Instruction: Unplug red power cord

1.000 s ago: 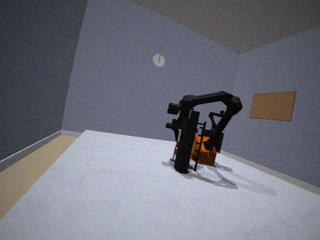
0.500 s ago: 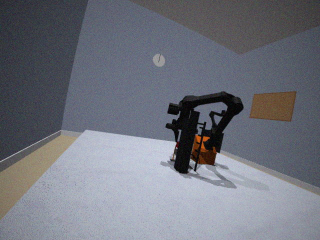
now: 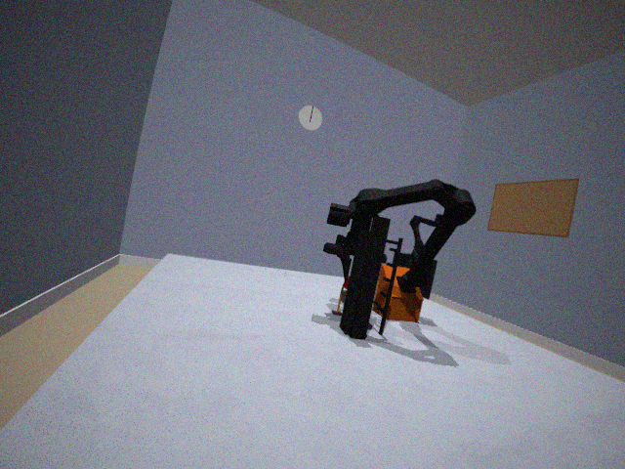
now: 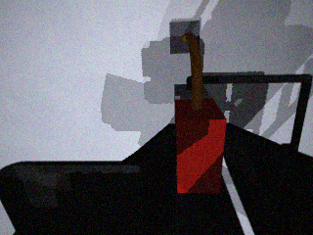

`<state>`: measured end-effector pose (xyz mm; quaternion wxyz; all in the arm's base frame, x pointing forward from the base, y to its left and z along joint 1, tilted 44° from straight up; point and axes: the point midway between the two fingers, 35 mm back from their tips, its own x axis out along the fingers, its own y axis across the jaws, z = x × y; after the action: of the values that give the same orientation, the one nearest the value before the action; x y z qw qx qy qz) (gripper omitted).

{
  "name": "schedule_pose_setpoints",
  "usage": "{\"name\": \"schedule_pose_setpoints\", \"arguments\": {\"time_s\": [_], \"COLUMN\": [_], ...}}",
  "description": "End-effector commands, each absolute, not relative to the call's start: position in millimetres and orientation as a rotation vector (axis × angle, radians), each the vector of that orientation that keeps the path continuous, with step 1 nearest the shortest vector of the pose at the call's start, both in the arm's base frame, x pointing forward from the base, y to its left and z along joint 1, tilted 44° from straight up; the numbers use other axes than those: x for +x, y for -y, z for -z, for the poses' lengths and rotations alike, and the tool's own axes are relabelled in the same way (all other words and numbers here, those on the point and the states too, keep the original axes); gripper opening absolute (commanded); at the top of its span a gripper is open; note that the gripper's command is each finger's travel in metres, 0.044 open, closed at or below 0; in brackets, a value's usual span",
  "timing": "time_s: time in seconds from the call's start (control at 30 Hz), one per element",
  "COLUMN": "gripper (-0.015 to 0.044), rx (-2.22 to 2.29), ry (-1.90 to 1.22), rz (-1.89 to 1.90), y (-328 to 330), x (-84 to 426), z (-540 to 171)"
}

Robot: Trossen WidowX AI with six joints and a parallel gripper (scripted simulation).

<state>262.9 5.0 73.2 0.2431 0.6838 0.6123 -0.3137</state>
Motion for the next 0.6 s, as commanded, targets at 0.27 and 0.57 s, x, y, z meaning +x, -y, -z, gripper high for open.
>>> {"name": "schedule_pose_setpoints", "arguments": {"time_s": [0.27,0.57], "gripper": [0.0,0.0], "rx": [1.868,1.868], "ry": [-1.669,-1.667], "rz": [0.854,0.856], "y": [0.5,11.7], "x": [263.5,262.7], "z": [-68.5,-58.5]}}
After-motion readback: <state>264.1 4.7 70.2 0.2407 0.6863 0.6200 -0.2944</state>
